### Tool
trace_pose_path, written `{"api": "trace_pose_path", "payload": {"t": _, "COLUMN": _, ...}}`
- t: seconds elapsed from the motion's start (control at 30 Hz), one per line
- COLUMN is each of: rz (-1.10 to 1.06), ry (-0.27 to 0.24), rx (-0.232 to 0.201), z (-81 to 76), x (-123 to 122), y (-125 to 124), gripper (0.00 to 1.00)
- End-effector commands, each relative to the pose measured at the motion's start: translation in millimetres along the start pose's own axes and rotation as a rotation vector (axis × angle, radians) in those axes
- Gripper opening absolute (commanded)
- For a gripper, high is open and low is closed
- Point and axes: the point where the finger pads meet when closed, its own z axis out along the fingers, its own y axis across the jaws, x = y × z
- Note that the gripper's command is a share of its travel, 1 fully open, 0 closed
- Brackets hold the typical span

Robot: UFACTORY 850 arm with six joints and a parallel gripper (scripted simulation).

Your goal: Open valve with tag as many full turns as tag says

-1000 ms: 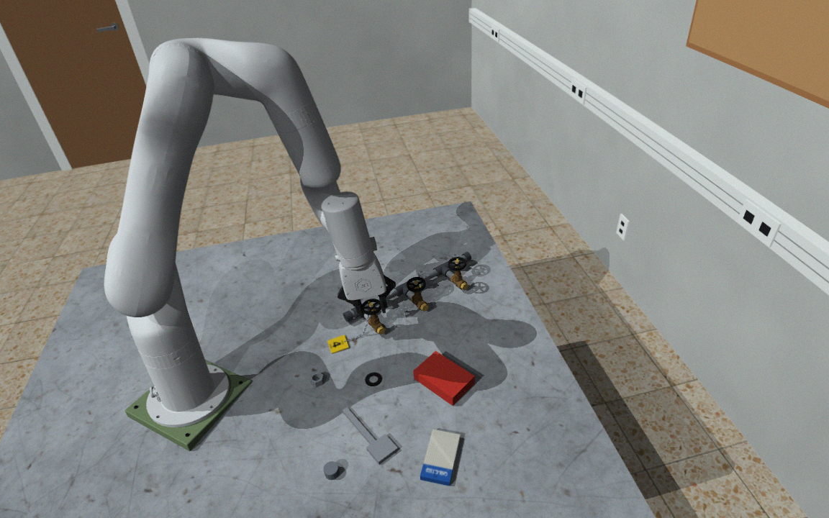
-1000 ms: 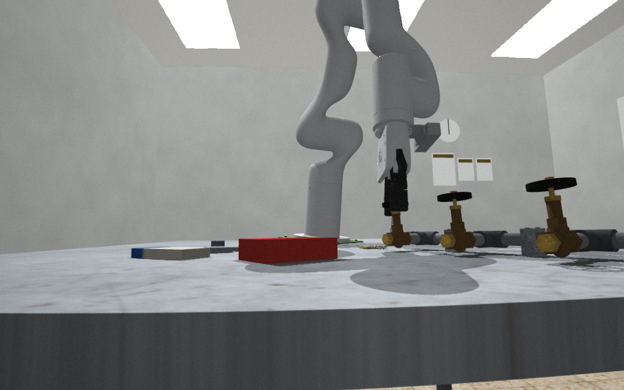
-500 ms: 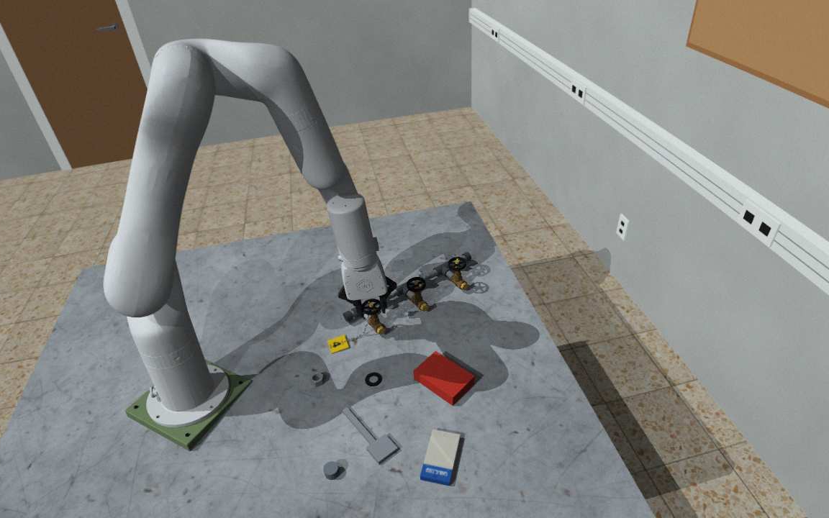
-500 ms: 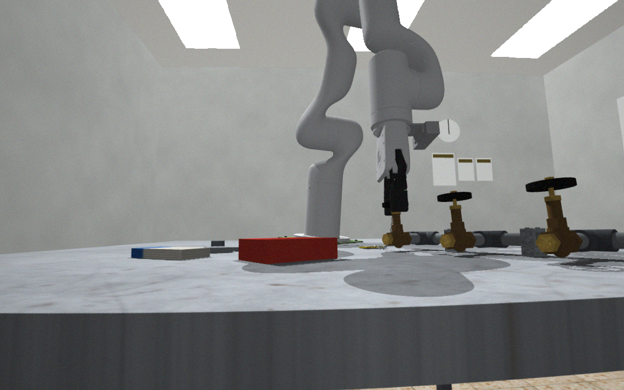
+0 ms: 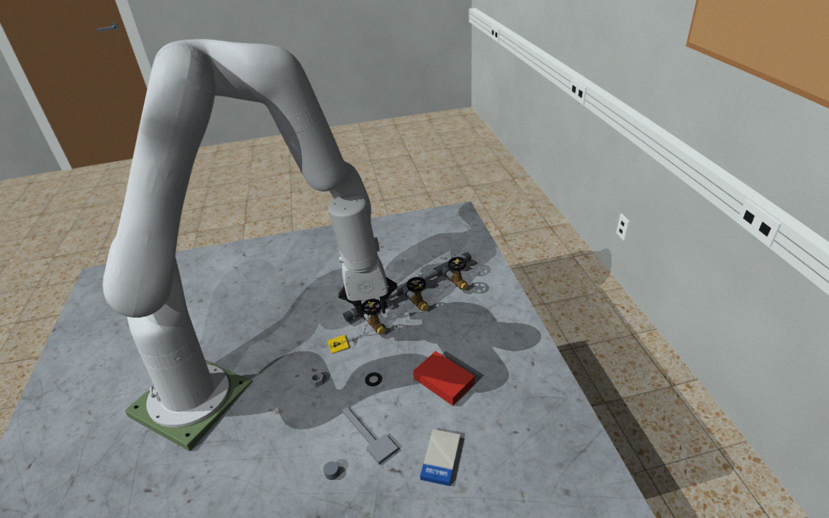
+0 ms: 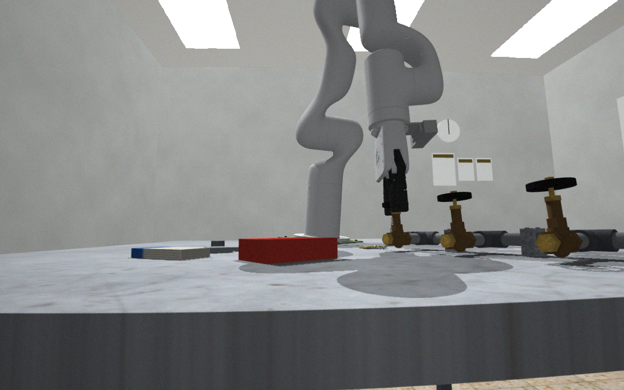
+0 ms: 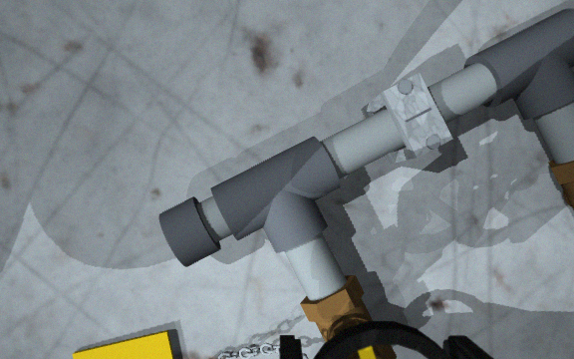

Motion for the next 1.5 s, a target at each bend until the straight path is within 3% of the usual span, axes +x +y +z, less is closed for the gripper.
{"api": "trace_pose_path", "payload": {"t": 0.0, "rz": -0.001, "ry": 0.008, "rx": -0.002, "z": -0.5, "x": -0.2, "y": 0.8, "gripper": 0.00}}
{"api": "trace_pose_path", "payload": {"t": 0.1, "rz": -0.001, "ry": 0.008, "rx": -0.002, "z": -0.5, "x": -0.2, "y": 0.8, "gripper": 0.00}}
{"api": "trace_pose_path", "payload": {"t": 0.13, "rz": -0.001, "ry": 0.008, "rx": -0.002, "z": -0.5, "x": -0.2, "y": 0.8, "gripper": 1.00}}
{"api": "trace_pose_path", "payload": {"t": 1.07, "rz": 0.005, "ry": 0.008, "rx": -0.002, "z": -0.5, "x": -0.2, "y": 0.8, "gripper": 1.00}}
{"api": "trace_pose_path", "payload": {"t": 1.47, "rz": 0.200, "ry": 0.008, "rx": -0.001, "z": -0.5, "x": -0.2, "y": 0.9, "gripper": 1.00}}
